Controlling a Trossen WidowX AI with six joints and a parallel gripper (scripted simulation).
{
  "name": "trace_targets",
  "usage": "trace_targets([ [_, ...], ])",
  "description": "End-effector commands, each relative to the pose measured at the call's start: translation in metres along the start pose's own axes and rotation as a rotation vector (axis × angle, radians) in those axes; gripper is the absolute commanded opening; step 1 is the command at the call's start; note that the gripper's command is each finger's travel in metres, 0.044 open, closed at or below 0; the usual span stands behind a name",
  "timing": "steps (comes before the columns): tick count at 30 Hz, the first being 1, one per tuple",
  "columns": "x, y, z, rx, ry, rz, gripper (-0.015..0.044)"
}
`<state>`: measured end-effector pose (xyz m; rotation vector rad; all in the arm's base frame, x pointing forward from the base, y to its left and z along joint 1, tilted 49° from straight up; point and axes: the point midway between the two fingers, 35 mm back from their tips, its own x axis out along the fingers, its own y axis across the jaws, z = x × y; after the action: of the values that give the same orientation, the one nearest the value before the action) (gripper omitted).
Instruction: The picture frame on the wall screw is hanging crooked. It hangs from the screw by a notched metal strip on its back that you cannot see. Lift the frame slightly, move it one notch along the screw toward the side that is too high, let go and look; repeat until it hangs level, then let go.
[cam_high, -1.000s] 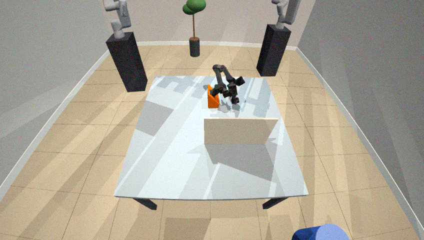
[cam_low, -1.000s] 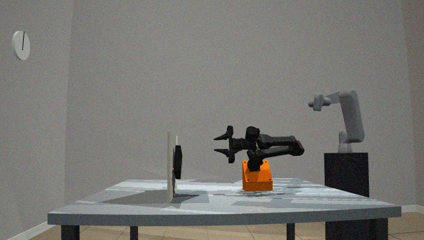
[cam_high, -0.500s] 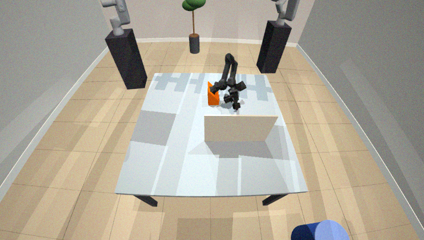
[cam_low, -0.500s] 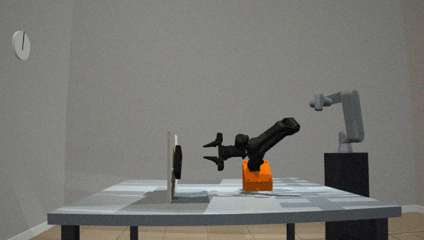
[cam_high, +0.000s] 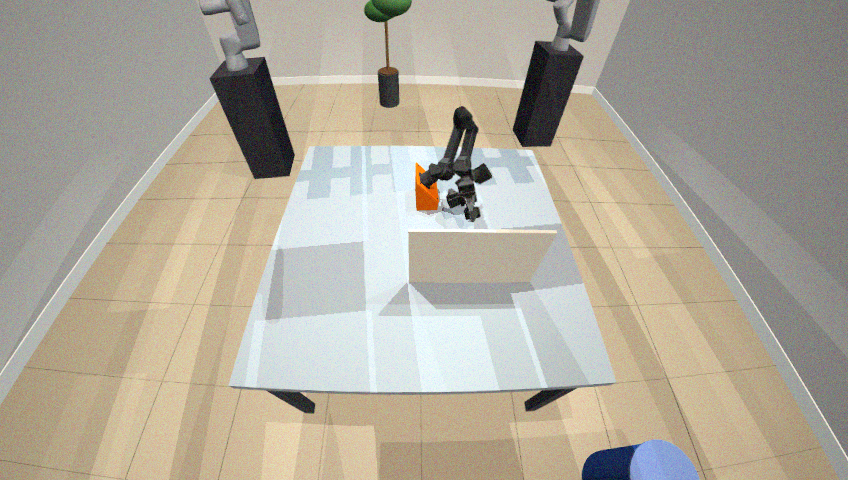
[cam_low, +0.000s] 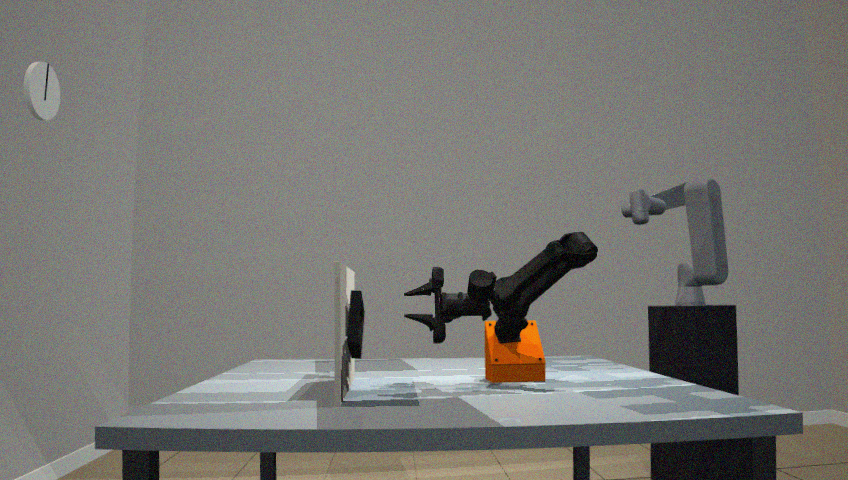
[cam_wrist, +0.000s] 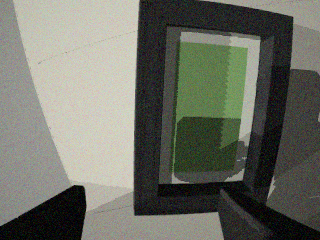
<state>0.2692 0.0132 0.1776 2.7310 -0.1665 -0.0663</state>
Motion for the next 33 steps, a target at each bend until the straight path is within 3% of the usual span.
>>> trace_targets([
  [1,0.007,0.0,-0.003,0.003,0.0,-0.002,0.026],
  [13,0.078,-0.001,0.0,0.002,0.003,-0.001,0.026],
  [33,0.085,0.0,0.0,0.002,0.003,-0.001,0.026],
])
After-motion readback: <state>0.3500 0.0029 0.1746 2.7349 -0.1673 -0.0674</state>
